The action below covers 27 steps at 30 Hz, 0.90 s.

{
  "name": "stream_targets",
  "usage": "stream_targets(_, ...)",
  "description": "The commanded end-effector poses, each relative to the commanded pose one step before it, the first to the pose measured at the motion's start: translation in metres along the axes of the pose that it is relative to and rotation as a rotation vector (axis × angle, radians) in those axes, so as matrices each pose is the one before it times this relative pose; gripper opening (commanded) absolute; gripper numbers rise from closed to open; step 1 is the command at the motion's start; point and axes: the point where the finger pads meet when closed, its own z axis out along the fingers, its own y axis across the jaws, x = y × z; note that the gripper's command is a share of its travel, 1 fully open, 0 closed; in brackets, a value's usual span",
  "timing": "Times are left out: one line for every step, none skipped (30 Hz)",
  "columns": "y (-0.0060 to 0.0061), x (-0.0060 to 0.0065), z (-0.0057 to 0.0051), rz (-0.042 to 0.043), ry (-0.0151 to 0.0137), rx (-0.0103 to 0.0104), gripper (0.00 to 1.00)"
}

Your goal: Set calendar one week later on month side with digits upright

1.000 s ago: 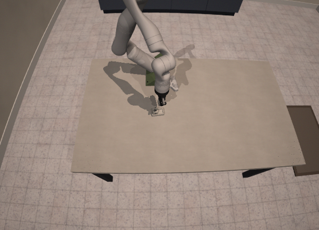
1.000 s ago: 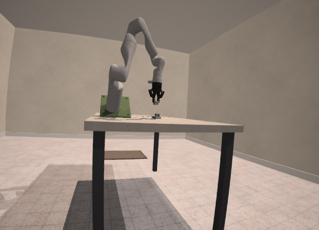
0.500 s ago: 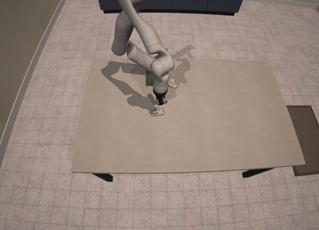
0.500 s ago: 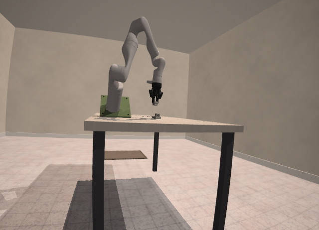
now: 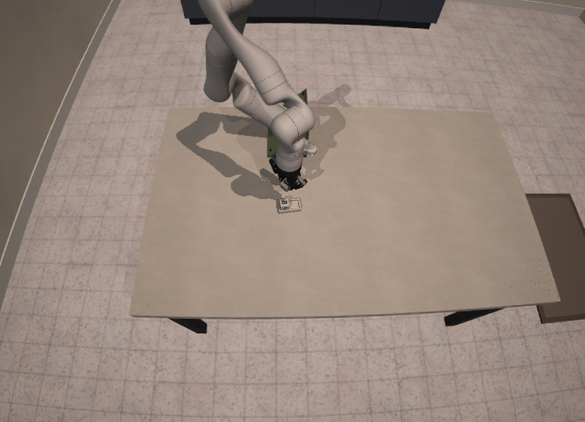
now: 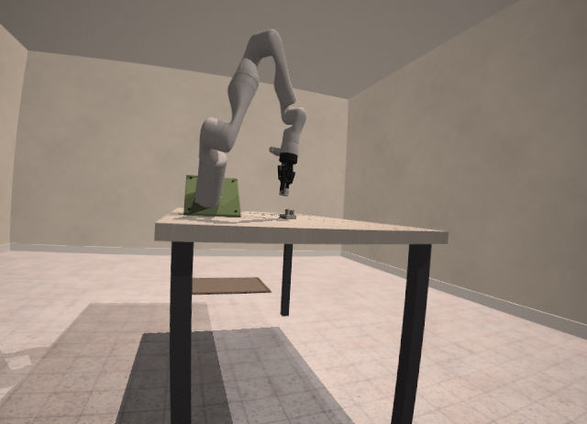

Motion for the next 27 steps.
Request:
stream_targets(-0.00875, -0.00398, 0.00166, -0.11937, 0.02256, 0.01440, 0.26)
stream_targets(-0.00162, -0.00051, 0.00049, -0.04064, 0.00216, 0.00247, 0.26)
stream_targets(-0.00165, -0.00048, 0.00048, -0.04133, 0.00216, 0.00229, 0.26)
stream_targets(-0.00167, -0.00046, 0.00046, -0.04198, 0.00214, 0.00209, 0.26)
stream_targets(0.00000, 0.00000, 0.00000, 0.00000, 0.00000, 0.00000, 0.26)
stream_targets(0.00000, 0.00000, 0.00000, 0.00000, 0.00000, 0.00000, 0.26)
stream_targets(-0.00021, -0.00113, -0.00039, -0.04235, 0.00075, -0.00110, 0.26)
stream_targets(-0.00250, 0.00001, 0.00087, -0.04326, 0.00286, 0.00329, 0.26)
stream_targets(-0.00242, 0.00003, 0.00081, -0.04380, 0.00276, 0.00291, 0.26)
stream_targets(-0.00173, -0.00035, 0.00038, -0.04414, 0.00186, 0.00129, 0.26)
stream_targets(-0.00174, -0.00032, 0.00036, -0.04457, 0.00174, 0.00110, 0.26)
stream_targets(-0.00175, -0.00030, 0.00033, -0.04496, 0.00160, 0.00091, 0.26)
stream_targets(-0.00176, -0.00027, 0.00031, -0.04530, 0.00143, 0.00073, 0.26)
stream_targets(-0.00177, -0.00025, 0.00028, -0.04559, 0.00125, 0.00057, 0.26)
stream_targets(-0.00178, -0.00022, 0.00025, -0.04583, 0.00105, 0.00042, 0.26)
stream_targets(-0.00172, -0.00027, 0.00018, -0.04600, 0.00069, 0.00015, 0.26)
stream_targets(-0.00175, -0.00023, 0.00016, -0.04615, 0.00049, 0.00007, 0.26)
stream_targets(-0.00178, -0.00018, 0.00015, -0.04626, 0.00031, 0.00003, 0.26)
stream_targets(-0.00180, -0.00014, 0.00013, -0.04632, 0.00010, -0.00001, 0.26)
stream_targets(-0.00181, -0.00011, 0.00011, -0.04632, -0.00015, -0.00005, 0.26)
stream_targets(-0.00182, -0.00008, 0.00008, -0.04627, -0.00040, -0.00007, 0.26)
stream_targets(0.00000, 0.00000, 0.00000, 0.00000, 0.00000, 0.00000, 0.26)
stream_targets(0.00000, 0.00000, 0.00000, 0.00000, 0.00000, 0.00000, 0.26)
stream_targets(-0.00115, -0.00161, -0.00083, -0.04539, -0.00363, -0.00172, 0.26)
stream_targets(-0.00219, 0.00090, 0.00053, -0.04648, 0.00086, 0.00083, 0.26)
stream_targets(-0.00214, 0.00091, 0.00049, -0.04631, 0.00059, 0.00078, 0.26)
stream_targets(-0.00189, 0.00019, 0.00005, -0.04570, -0.00111, 0.00019, 0.26)
